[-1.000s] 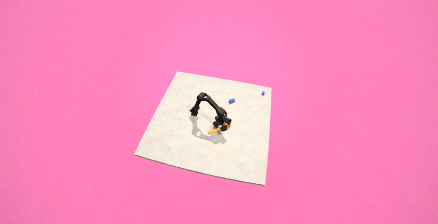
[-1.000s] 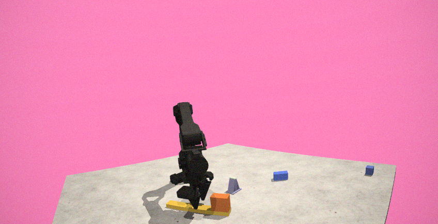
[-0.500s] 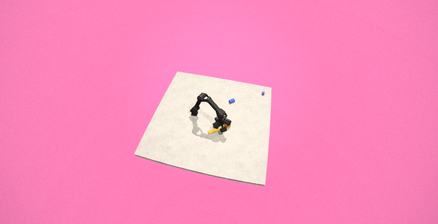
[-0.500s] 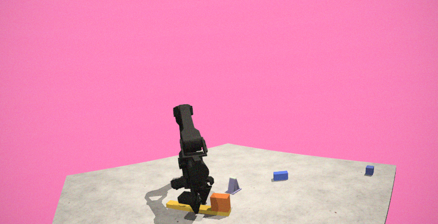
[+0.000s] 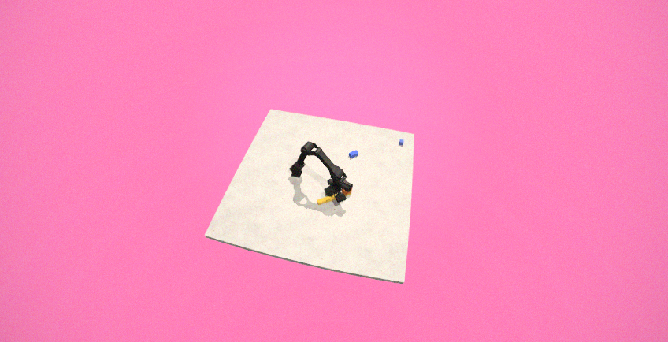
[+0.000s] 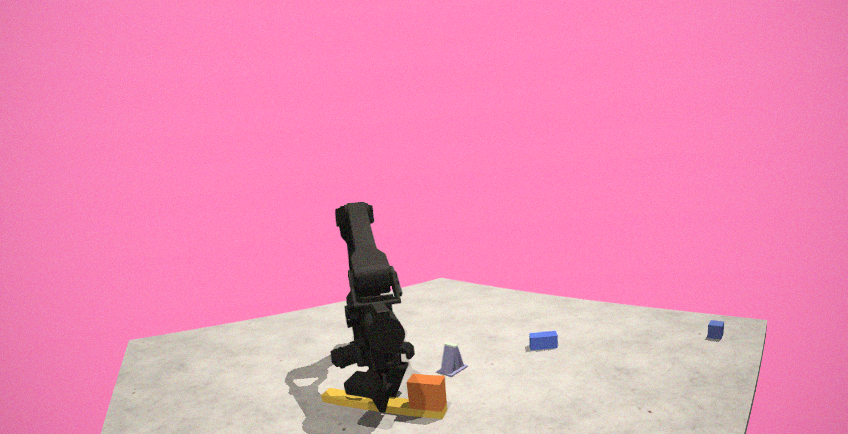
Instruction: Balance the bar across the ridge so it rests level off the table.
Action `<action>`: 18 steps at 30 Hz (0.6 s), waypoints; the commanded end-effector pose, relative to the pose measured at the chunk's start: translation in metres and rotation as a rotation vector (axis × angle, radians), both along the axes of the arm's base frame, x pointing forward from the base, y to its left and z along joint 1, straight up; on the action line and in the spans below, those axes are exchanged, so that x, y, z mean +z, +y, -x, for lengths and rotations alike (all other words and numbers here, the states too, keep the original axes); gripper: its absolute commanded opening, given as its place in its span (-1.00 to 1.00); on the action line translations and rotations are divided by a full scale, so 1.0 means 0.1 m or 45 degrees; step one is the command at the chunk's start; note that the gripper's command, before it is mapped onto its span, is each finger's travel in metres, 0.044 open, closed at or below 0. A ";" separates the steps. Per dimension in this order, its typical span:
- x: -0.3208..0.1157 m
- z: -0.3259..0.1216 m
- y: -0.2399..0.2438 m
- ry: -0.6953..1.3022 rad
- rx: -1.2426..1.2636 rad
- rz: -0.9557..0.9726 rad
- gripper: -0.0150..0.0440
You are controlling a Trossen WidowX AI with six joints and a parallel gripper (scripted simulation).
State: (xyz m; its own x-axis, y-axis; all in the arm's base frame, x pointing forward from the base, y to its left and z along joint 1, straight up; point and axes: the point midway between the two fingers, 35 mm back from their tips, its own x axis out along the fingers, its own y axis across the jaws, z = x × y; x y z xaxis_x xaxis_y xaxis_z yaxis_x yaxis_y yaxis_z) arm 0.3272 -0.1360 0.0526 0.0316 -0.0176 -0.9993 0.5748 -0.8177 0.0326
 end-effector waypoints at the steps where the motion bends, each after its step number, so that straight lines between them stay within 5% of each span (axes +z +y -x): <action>1: 0.00 0.00 0.00 0.000 0.000 0.001 -0.05; 8: 0.00 0.00 0.00 0.000 0.000 0.001 -0.20; 11: 0.04 -0.01 0.00 -0.001 0.000 0.001 -0.47; 18: 0.21 -0.03 -0.01 -0.002 -0.001 0.000 -0.49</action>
